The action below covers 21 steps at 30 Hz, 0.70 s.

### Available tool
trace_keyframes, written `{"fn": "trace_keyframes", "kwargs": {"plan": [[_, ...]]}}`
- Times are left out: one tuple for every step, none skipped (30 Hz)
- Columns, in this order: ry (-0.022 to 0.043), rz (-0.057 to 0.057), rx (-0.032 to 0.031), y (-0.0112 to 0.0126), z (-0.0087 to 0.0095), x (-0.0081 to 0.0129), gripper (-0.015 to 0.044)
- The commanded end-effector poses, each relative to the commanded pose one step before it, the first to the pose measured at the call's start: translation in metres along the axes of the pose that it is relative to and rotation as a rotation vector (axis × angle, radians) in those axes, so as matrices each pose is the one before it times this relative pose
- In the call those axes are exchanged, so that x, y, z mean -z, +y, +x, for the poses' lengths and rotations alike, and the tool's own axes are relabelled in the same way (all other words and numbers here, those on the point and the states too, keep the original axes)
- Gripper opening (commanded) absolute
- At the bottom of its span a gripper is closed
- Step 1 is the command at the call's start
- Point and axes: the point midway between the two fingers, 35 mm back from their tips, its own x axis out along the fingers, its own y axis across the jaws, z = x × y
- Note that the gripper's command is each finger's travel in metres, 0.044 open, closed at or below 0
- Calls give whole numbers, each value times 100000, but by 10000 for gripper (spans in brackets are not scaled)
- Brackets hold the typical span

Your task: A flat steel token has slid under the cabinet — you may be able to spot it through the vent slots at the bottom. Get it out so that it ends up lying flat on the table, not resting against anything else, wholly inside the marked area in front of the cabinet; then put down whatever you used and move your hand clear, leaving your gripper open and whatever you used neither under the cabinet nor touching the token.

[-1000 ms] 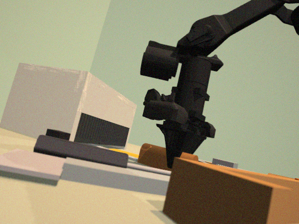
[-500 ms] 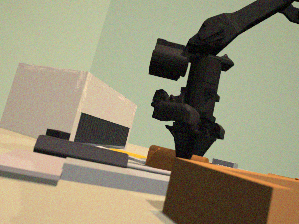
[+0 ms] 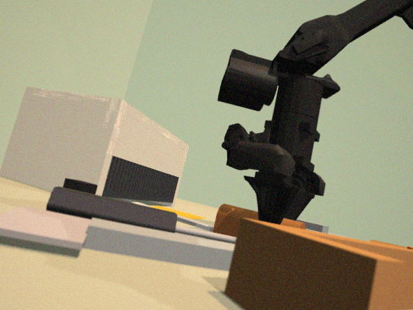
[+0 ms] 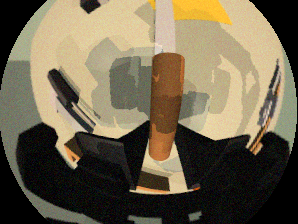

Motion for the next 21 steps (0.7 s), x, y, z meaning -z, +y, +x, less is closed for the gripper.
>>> {"fn": "trace_keyframes", "kwargs": {"plan": [[443,357,84,-13,86,803,0],[16,1,-2,9,2,156,0],[16,1,-2,9,2,156,0],[16,1,-2,9,2,156,0],[16,1,-2,9,2,156,0],[16,1,-2,9,2,156,0],[16,1,-2,9,2,156,0],[17,1,-2,10,2,168,0],[17,1,-2,10,2,170,0],[17,1,-2,10,2,170,0],[17,1,-2,10,2,169,0],[17,1,-2,10,2,169,0],[17,1,-2,10,2,168,0],[17,1,-2,10,2,169,0],[17,1,-2,11,2,168,0],[17,1,-2,11,2,168,0],[17,1,-2,11,2,173,0],[18,1,-2,12,3,174,0],[18,1,-2,10,3,174,0],[18,1,-2,12,3,174,0],[18,1,-3,14,4,175,0]]}}
